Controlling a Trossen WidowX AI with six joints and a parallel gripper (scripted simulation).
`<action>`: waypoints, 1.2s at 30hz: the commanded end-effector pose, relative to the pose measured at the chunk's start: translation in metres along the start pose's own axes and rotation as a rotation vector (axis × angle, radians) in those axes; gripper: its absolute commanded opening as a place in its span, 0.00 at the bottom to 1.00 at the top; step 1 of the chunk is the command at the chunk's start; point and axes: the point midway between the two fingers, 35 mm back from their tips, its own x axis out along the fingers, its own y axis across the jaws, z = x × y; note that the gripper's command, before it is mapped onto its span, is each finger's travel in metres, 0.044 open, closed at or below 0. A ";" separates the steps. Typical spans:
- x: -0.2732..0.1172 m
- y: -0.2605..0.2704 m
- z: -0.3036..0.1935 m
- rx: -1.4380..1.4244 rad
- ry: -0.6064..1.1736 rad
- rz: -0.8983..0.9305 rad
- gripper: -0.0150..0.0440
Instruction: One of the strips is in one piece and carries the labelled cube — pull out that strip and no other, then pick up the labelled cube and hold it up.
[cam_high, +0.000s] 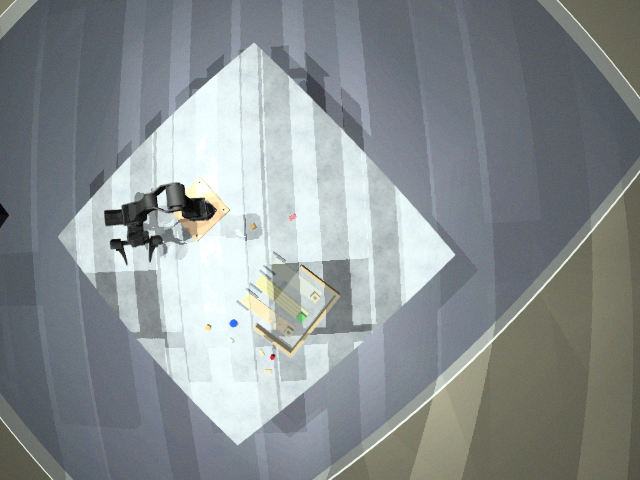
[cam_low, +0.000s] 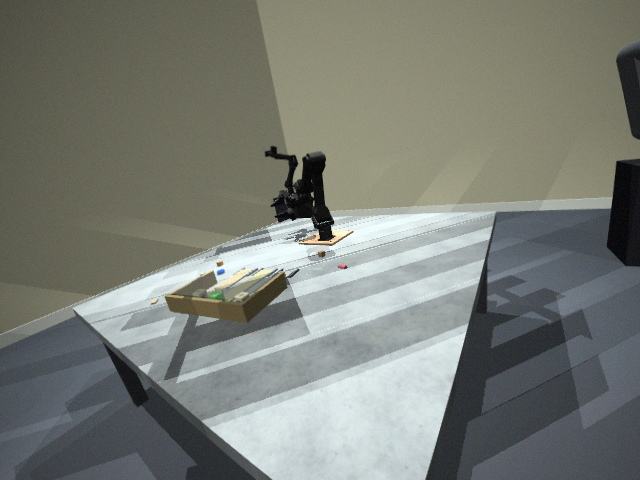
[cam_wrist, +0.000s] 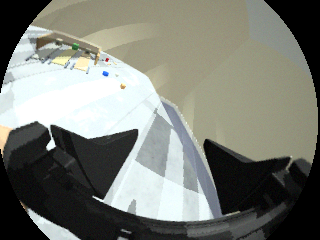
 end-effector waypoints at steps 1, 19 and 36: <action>0.002 0.001 0.001 0.003 0.000 0.005 0.93; 0.117 0.108 0.125 0.233 0.061 0.473 0.93; 0.095 0.239 0.257 0.283 0.136 0.711 0.93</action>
